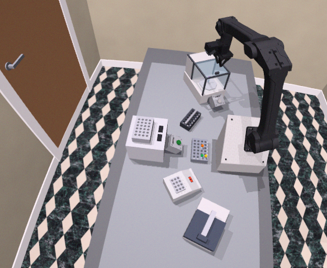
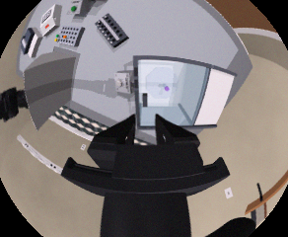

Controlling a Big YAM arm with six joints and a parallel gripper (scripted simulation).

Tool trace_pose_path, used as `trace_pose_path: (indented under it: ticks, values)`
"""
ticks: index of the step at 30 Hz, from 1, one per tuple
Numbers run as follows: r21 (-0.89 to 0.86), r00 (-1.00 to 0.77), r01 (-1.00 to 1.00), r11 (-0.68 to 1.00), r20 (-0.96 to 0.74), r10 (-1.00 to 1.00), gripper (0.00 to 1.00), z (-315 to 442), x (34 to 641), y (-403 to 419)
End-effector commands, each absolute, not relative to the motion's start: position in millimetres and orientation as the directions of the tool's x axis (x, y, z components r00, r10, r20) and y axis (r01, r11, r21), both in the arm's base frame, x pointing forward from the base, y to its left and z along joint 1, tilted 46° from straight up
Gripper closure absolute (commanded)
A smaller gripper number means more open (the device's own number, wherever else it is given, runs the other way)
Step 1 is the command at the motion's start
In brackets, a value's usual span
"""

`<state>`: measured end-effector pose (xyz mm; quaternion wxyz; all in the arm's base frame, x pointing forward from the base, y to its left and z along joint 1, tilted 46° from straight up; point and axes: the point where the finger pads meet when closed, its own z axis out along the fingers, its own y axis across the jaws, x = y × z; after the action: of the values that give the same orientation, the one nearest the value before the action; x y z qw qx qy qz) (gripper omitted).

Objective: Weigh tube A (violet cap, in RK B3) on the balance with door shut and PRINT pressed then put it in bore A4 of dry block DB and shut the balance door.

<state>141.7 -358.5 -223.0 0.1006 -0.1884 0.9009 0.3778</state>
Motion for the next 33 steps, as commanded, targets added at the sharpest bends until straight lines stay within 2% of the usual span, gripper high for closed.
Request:
trace_pose_path:
  ticks: [1, 8, 11, 13, 16, 23, 25, 27, 31, 33]
  values:
    - [0.627, -0.922, -0.385, 0.677, -0.296, -0.25, 1.0, -216.1, 144.1, -361.8]
    - [0.68, -0.986, -0.161, 0.715, -0.143, -0.087, 1.0, -222.5, 137.9, -336.2]
    - [0.65, -0.995, -0.082, 0.756, -0.094, -0.027, 1.0, -222.7, 144.6, -364.7]
    - [0.693, -0.999, -0.012, 0.721, -0.036, 0.017, 1.0, -225.1, 136.5, -320.2]
    - [0.693, -0.999, 0.021, 0.72, -0.012, 0.042, 1.0, -225.1, 136.3, -320.2]
    - [0.683, -0.966, 0.256, 0.684, 0.152, 0.21, 1.0, -230.9, 130.4, -301.7]
    - [0.644, -0.952, 0.3, 0.704, 0.162, 0.258, 1.0, -233.0, 137.4, -329.6]
    - [0.656, -0.931, 0.364, 0.661, 0.228, 0.286, 1.0, -231.3, 129.9, -287.9]
    - [0.631, -0.869, 0.493, 0.599, 0.328, 0.37, 1.0, -238.3, 124.4, -280.5]
    - [0.631, -0.869, 0.493, 0.599, 0.328, 0.37, 1.0, -238.3, 124.4, -280.5]
